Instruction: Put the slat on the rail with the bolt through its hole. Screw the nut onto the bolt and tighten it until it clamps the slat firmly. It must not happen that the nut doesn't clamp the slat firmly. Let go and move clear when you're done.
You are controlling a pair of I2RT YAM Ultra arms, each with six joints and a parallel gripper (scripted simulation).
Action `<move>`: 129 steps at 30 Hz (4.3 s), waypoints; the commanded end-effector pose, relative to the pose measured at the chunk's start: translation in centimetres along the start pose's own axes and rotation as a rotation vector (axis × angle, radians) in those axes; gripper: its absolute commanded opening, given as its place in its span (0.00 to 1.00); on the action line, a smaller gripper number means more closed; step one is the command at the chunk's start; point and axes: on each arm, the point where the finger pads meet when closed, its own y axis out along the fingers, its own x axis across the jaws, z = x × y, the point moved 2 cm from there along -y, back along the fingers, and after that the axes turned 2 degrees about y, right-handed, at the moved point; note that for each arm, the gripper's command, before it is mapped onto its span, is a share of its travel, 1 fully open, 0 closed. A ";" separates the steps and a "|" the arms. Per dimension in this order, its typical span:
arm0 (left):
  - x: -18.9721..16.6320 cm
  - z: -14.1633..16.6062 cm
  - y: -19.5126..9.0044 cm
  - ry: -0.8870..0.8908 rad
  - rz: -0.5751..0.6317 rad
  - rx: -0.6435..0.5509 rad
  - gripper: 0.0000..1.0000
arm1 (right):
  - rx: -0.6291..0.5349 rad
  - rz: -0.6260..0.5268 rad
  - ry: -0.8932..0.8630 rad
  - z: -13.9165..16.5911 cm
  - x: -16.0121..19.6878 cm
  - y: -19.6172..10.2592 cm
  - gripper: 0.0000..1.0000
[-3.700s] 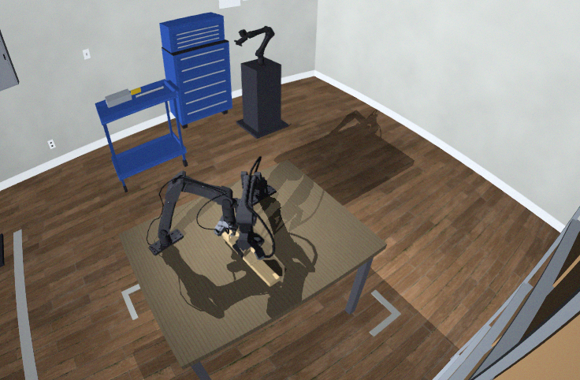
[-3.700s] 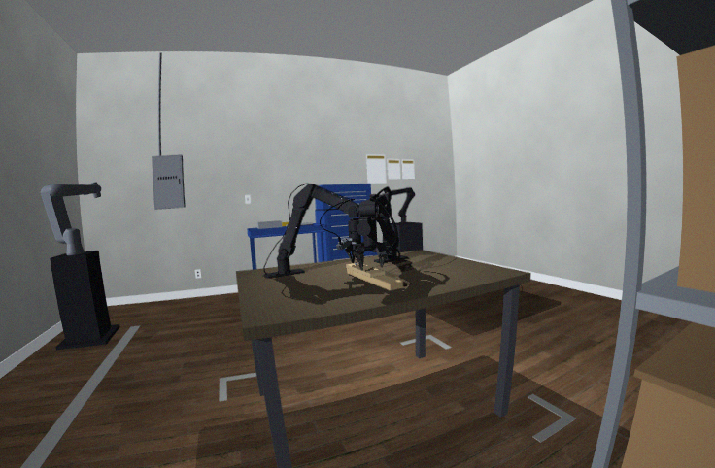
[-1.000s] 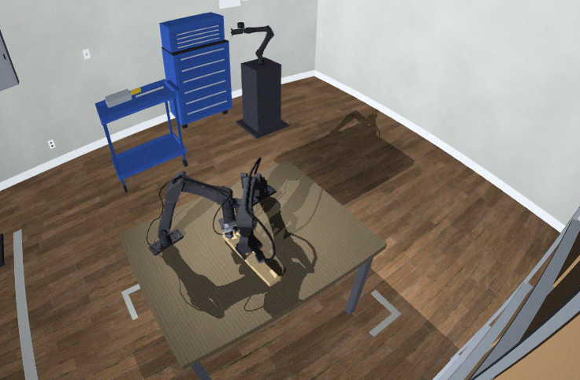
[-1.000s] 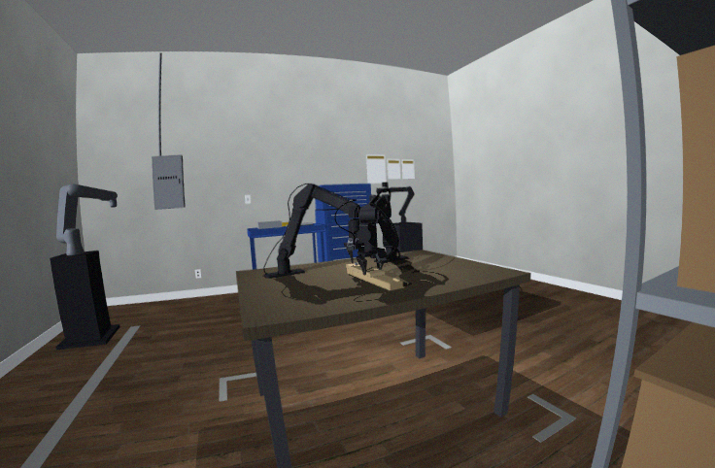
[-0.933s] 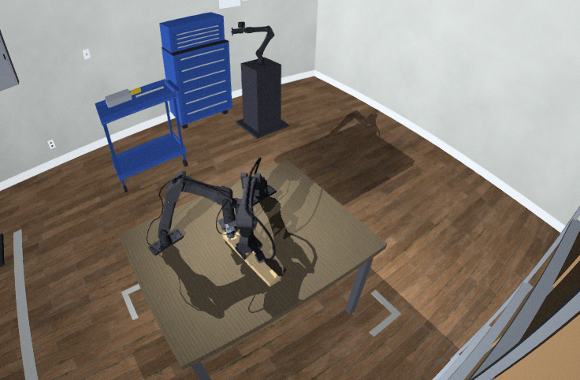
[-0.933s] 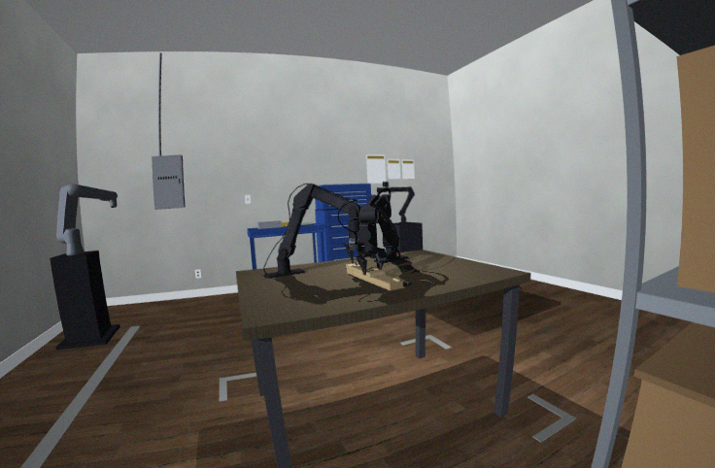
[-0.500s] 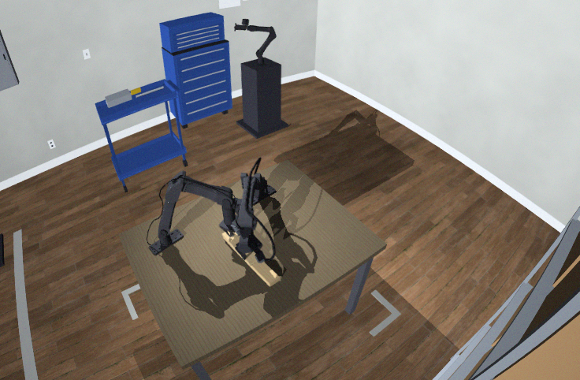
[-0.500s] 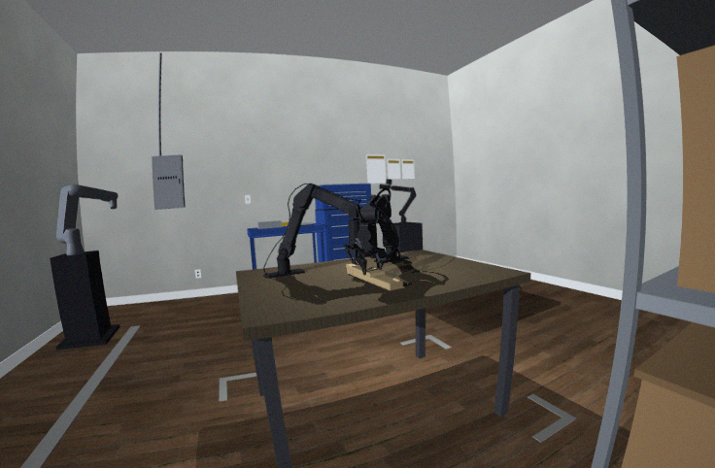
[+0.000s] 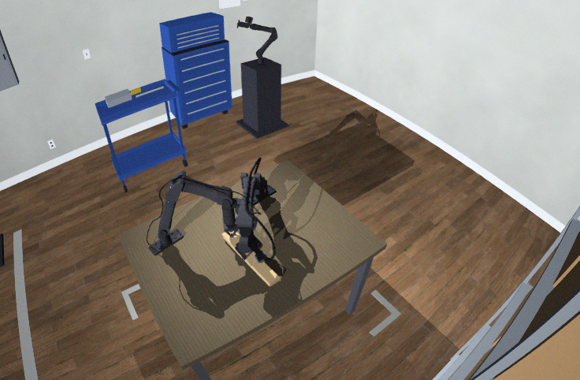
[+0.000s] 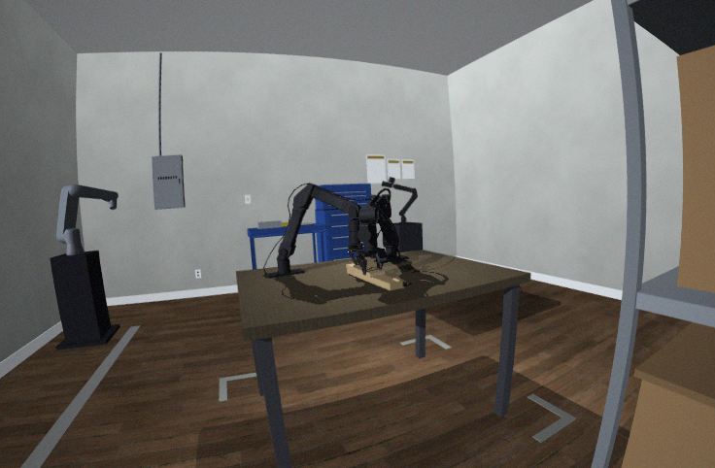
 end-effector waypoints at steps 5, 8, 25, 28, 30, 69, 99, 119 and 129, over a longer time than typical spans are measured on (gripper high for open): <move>-0.1 -0.1 -0.6 0.000 0.010 -0.012 0.72 | -0.014 0.003 -0.442 -0.2 0.0 -0.8 0.34; -0.1 -0.1 -0.6 0.000 0.010 -0.012 0.72 | -0.014 0.005 -0.583 -0.2 0.0 -0.8 0.34; -0.1 -0.1 -0.6 0.000 0.010 -0.012 0.72 | -0.016 0.008 -1.124 -0.2 0.0 -0.9 0.34; -0.1 -0.1 -0.6 0.000 0.010 -0.012 0.72 | -0.016 0.008 -1.124 -0.2 0.0 -0.9 0.34; -0.1 -0.1 -0.6 0.000 0.010 -0.012 0.72 | -0.016 0.008 -1.124 -0.2 0.0 -0.9 0.34; -0.1 -0.1 -0.6 0.000 0.010 -0.012 0.72 | -0.016 0.008 -1.124 -0.2 -0.1 -0.5 0.34; -0.1 -0.1 -0.6 0.000 0.010 -0.012 0.72 | -0.016 0.008 -1.124 -0.3 -0.1 0.2 0.34; -0.1 -0.1 -0.6 0.000 0.010 -0.012 0.72 | -0.021 0.017 -1.120 -0.5 -0.1 -0.1 0.30; -0.1 -0.1 -0.6 0.000 0.010 -0.012 0.72 | -0.023 0.021 -1.118 -0.5 -0.1 -0.3 0.18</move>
